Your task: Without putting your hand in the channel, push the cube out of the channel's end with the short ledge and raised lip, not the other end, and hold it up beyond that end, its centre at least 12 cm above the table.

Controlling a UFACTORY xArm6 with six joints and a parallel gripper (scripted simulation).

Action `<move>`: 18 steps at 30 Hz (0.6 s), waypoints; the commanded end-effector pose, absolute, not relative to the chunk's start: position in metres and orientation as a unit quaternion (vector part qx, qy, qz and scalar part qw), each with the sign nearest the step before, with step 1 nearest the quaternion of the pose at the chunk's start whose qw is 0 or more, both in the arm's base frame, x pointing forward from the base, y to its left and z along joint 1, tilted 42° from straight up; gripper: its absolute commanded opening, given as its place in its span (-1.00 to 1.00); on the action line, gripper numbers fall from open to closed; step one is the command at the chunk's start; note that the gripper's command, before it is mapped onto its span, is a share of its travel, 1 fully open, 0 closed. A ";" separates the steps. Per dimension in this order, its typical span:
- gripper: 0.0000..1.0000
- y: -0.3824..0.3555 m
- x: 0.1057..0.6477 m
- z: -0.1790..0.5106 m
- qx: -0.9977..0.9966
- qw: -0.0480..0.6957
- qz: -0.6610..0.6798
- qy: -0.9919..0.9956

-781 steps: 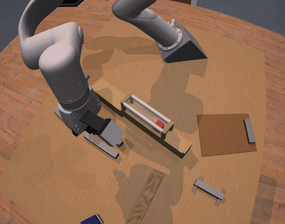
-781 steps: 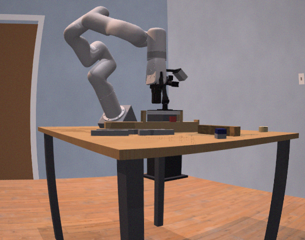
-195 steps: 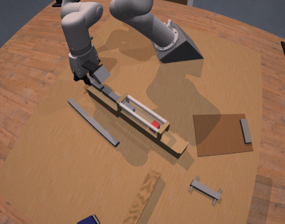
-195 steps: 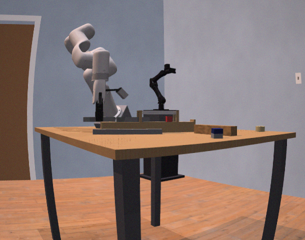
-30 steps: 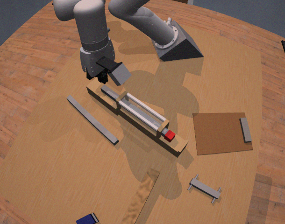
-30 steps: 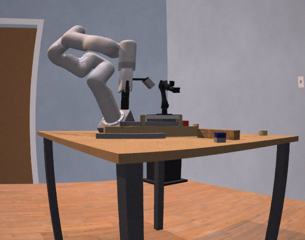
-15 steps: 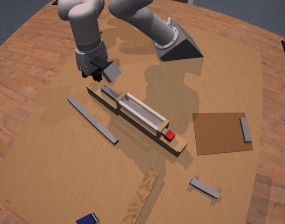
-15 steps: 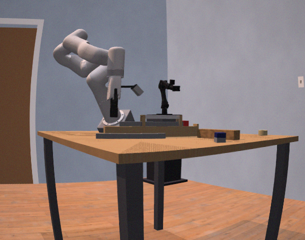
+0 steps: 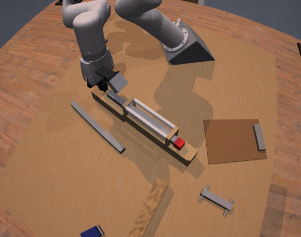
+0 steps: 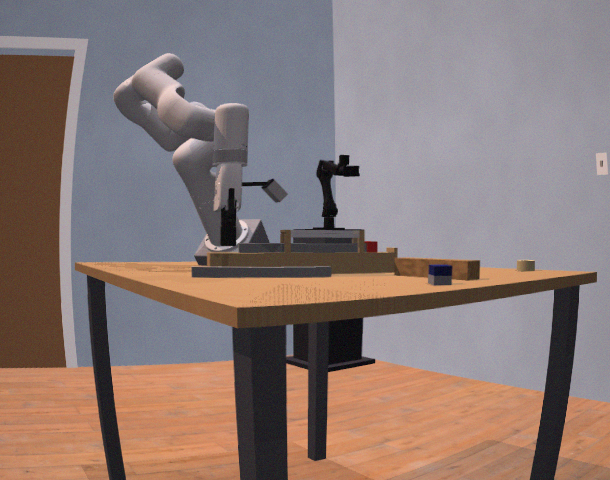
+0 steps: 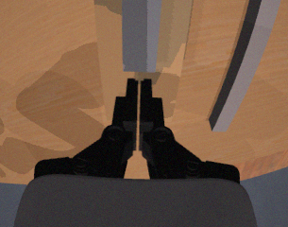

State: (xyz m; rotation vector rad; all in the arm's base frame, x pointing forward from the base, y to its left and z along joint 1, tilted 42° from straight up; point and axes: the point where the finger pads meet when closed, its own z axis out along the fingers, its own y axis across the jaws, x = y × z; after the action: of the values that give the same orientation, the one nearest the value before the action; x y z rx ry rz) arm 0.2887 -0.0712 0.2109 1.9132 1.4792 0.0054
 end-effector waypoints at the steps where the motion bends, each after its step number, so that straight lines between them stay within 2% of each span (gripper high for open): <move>1: -1.00 -0.076 0.294 0.206 0.740 0.354 0.003 0.572; 18: -1.00 -0.069 0.298 0.199 0.740 0.354 0.003 0.572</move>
State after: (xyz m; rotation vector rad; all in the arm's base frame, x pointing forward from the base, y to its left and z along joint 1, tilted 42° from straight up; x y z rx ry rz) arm 0.2966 -0.0712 0.1995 1.9130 1.4797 0.0066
